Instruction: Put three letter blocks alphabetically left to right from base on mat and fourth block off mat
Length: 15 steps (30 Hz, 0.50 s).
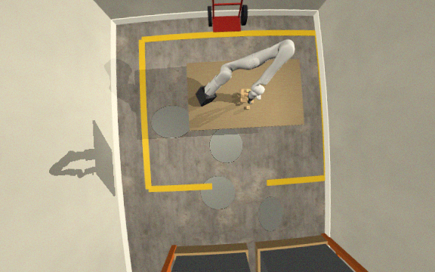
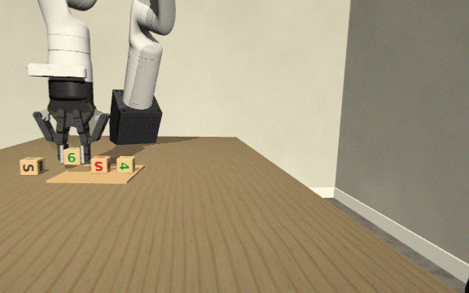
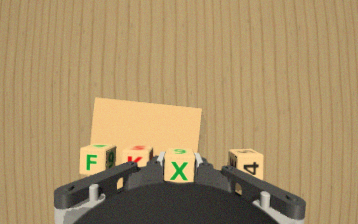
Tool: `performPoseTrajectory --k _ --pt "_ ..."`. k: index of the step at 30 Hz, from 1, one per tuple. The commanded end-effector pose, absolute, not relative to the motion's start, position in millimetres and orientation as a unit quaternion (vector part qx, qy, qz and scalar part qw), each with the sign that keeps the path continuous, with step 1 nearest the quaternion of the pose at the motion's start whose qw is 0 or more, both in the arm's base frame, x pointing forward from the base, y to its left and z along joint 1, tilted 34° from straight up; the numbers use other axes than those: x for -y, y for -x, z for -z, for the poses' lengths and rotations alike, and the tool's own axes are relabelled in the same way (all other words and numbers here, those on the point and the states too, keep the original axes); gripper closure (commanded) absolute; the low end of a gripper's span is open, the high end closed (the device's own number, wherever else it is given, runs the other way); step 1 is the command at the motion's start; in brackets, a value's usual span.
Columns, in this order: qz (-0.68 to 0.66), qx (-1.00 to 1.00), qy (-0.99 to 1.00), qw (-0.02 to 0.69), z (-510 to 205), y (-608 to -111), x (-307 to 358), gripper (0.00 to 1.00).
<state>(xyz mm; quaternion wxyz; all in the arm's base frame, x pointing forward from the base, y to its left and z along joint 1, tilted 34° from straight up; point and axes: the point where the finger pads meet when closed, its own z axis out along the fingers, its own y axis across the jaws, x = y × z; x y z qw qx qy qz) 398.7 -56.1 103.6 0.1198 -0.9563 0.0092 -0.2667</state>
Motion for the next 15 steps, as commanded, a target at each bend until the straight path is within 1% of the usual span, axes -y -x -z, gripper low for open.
performPoseTrajectory --k 1,15 --pt "0.262 -0.009 0.957 0.121 -97.8 -398.5 54.2 0.74" --pt "0.262 -0.009 0.957 0.121 -91.7 -402.1 52.6 0.74"
